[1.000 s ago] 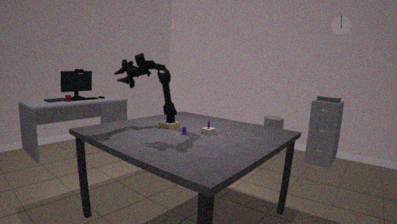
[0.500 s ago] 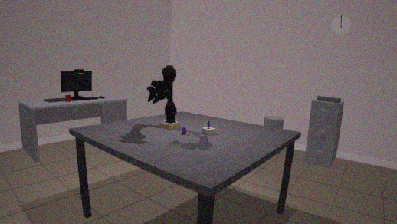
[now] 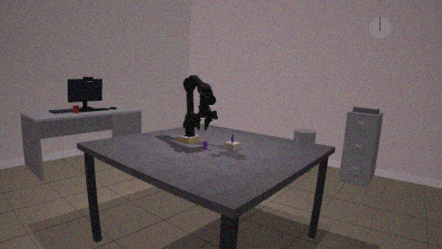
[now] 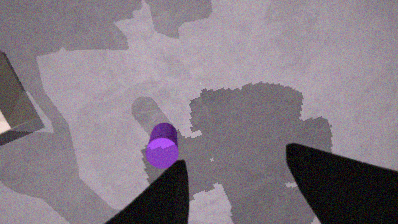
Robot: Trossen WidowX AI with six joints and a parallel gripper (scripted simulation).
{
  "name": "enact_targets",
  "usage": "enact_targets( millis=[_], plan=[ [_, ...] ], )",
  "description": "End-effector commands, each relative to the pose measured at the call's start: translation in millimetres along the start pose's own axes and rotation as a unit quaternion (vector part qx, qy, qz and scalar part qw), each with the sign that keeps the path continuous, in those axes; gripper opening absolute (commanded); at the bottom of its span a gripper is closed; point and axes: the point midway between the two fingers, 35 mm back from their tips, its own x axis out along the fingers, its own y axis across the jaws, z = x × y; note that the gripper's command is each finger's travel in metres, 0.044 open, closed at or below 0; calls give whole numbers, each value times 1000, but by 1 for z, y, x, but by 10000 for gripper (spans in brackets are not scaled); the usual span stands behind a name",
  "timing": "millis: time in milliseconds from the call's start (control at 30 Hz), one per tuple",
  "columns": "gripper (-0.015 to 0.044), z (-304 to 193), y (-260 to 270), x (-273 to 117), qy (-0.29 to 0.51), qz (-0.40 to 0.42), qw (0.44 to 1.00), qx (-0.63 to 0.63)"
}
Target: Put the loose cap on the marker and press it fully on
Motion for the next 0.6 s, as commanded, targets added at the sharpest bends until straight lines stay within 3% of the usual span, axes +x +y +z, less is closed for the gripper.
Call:
enact_targets(
  millis=[0,233,367,567],
  plan=[
    [236,-23,36,7,27,54,992,-107],
    [236,-21,39,9,28,58,991,-114],
    [236,-23,43,40,28,58,991,-114],
    [236,-21,45,55,28,58,991,-114]
  ],
)
